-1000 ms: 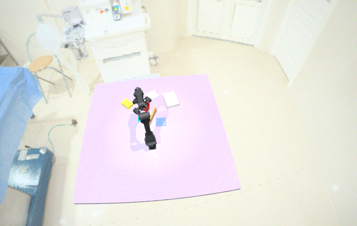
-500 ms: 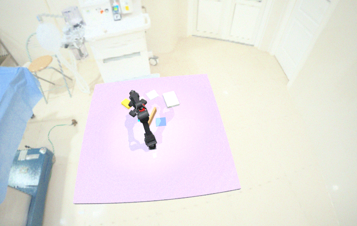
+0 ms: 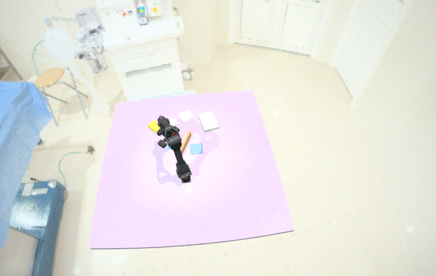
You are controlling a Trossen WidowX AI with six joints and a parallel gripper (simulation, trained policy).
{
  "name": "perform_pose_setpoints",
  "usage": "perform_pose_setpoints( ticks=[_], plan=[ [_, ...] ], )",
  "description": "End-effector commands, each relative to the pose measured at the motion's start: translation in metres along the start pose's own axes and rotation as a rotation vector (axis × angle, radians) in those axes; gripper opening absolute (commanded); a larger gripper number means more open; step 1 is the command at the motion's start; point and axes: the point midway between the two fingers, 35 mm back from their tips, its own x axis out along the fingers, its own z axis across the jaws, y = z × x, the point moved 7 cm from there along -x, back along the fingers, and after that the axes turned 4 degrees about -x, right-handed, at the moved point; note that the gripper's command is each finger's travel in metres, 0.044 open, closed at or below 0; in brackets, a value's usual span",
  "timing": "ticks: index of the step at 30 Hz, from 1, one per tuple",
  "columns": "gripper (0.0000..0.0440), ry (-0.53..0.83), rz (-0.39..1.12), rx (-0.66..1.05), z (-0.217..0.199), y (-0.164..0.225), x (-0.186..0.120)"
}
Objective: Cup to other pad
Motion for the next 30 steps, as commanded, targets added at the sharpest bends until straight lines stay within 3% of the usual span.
perform_pose_setpoints(
  ticks=[1,3,7,30],
  plan=[
    [0.0046,0.002,0.007,0.010,0.002,0.004,0.006],
    [0.0065,0.004,-0.003,0.016,0.002,0.004,0.006],
    [0.0146,0.013,-0.050,0.027,0.000,0.002,-0.001],
    [0.0267,0.020,-0.206,0.048,0.007,0.016,-0.050]
  ],
)
